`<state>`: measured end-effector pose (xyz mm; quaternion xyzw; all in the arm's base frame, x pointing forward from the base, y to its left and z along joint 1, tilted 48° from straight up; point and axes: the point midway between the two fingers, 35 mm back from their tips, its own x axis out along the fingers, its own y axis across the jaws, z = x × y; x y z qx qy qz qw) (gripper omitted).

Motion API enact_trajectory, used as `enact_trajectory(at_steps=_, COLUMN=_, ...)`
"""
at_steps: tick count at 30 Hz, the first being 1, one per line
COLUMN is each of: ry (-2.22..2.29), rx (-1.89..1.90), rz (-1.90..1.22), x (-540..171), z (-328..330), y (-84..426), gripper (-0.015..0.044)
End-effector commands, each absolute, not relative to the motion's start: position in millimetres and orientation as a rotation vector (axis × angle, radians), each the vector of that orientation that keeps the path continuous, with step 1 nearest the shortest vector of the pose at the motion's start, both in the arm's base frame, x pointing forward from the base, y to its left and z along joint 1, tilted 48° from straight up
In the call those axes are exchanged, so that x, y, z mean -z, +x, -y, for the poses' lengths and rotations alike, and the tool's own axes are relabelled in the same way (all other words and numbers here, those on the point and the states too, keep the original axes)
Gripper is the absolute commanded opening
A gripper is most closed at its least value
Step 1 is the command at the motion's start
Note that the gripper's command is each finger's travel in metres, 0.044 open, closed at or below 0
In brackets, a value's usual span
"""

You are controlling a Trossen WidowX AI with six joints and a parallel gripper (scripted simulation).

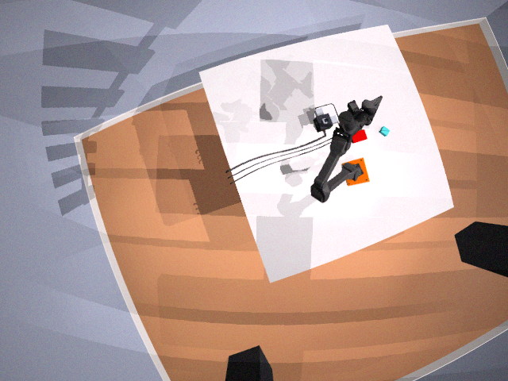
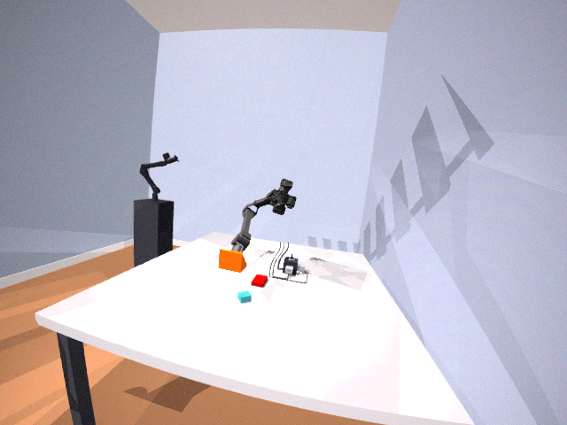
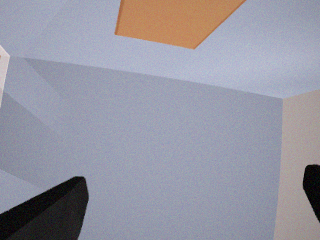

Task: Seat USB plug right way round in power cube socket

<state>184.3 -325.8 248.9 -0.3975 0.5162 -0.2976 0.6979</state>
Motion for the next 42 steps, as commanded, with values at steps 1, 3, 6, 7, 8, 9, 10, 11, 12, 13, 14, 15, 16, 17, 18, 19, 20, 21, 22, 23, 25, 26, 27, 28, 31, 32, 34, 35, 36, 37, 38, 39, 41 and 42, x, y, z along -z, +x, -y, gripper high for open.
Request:
enact_trajectory(at_steps=1, ry=-0.937, rx=0.112, rz=-1.191, x=-192, z=288, y=232, gripper=0.0440)
enact_trajectory(at_steps=3, ry=-0.939, rx=-0.094, rz=-1.175, x=-173, z=268, y=246, gripper=0.0440)
enact_trajectory(at_steps=6, ry=-0.920, rx=-0.393, rz=-1.118, x=-150, z=233, y=261, gripper=0.0440)
enact_trajectory(at_steps=7, ry=-0.908, rx=-0.489, rz=-1.090, x=-143, z=221, y=265, gripper=0.0440)
enact_trajectory(at_steps=8, ry=-0.893, rx=-0.582, rz=-1.059, x=-138, z=208, y=268, gripper=0.0440)
enact_trajectory(at_steps=9, ry=-0.875, rx=-0.671, rz=-1.024, x=-134, z=195, y=271, gripper=0.0440)
enact_trajectory(at_steps=10, ry=-0.854, rx=-0.757, rz=-0.985, x=-130, z=182, y=274, gripper=0.0440)
enact_trajectory(at_steps=11, ry=-0.830, rx=-0.839, rz=-0.944, x=-128, z=169, y=276, gripper=0.0440)
enact_trajectory(at_steps=12, ry=-0.804, rx=-0.916, rz=-0.899, x=-126, z=156, y=278, gripper=0.0440)
enact_trajectory(at_steps=13, ry=-0.774, rx=-0.989, rz=-0.853, x=-126, z=144, y=280, gripper=0.0440)
enact_trajectory(at_steps=14, ry=-0.741, rx=-1.058, rz=-0.804, x=-126, z=131, y=282, gripper=0.0440)
enact_trajectory(at_steps=15, ry=-0.705, rx=-1.121, rz=-0.754, x=-127, z=119, y=284, gripper=0.0440)
enact_trajectory(at_steps=16, ry=-0.668, rx=-1.178, rz=-0.703, x=-129, z=107, y=287, gripper=0.0440)
enact_trajectory(at_steps=17, ry=-0.628, rx=-1.229, rz=-0.652, x=-132, z=96, y=289, gripper=0.0440)
enact_trajectory(at_steps=18, ry=-0.591, rx=-1.271, rz=-0.607, x=-135, z=87, y=291, gripper=0.0440)
enact_trajectory(at_steps=19, ry=-0.572, rx=-1.291, rz=-0.583, x=-137, z=82, y=293, gripper=0.0440)
enact_trajectory(at_steps=20, ry=-0.568, rx=-1.294, rz=-0.579, x=-138, z=81, y=294, gripper=0.0440)
enact_trajectory(at_steps=21, ry=-0.566, rx=-1.296, rz=-0.576, x=-139, z=80, y=295, gripper=0.0440)
enact_trajectory(at_steps=22, ry=-0.566, rx=-1.296, rz=-0.576, x=-139, z=80, y=295, gripper=0.0440)
enact_trajectory(at_steps=23, ry=-0.566, rx=-1.296, rz=-0.576, x=-139, z=80, y=295, gripper=0.0440)
enact_trajectory(at_steps=25, ry=-0.566, rx=-1.296, rz=-0.576, x=-140, z=79, y=296, gripper=0.0440)
enact_trajectory(at_steps=26, ry=-0.566, rx=-1.296, rz=-0.576, x=-140, z=79, y=297, gripper=0.0440)
enact_trajectory(at_steps=27, ry=-0.566, rx=-1.296, rz=-0.576, x=-140, z=79, y=297, gripper=0.0440)
enact_trajectory(at_steps=28, ry=-0.566, rx=-1.296, rz=-0.576, x=-140, z=79, y=297, gripper=0.0440)
enact_trajectory(at_steps=31, ry=-0.566, rx=-1.296, rz=-0.576, x=-141, z=79, y=298, gripper=0.0440)
enact_trajectory(at_steps=32, ry=-0.566, rx=-1.296, rz=-0.576, x=-140, z=79, y=298, gripper=0.0440)
enact_trajectory(at_steps=34, ry=-0.566, rx=-1.296, rz=-0.576, x=-140, z=78, y=298, gripper=0.0440)
enact_trajectory(at_steps=35, ry=-0.566, rx=-1.296, rz=-0.576, x=-139, z=78, y=298, gripper=0.0440)
enact_trajectory(at_steps=36, ry=-0.566, rx=-1.296, rz=-0.576, x=-139, z=77, y=298, gripper=0.0440)
enact_trajectory(at_steps=37, ry=-0.566, rx=-1.296, rz=-0.576, x=-139, z=76, y=299, gripper=0.0440)
enact_trajectory(at_steps=38, ry=-0.566, rx=-1.296, rz=-0.576, x=-138, z=76, y=299, gripper=0.0440)
enact_trajectory(at_steps=39, ry=-0.566, rx=-1.296, rz=-0.576, x=-137, z=75, y=299, gripper=0.0440)
enact_trajectory(at_steps=41, ry=-0.566, rx=-1.296, rz=-0.576, x=-136, z=74, y=299, gripper=0.0440)
enact_trajectory(at_steps=42, ry=-0.566, rx=-1.296, rz=-0.576, x=-135, z=73, y=300, gripper=0.0440)
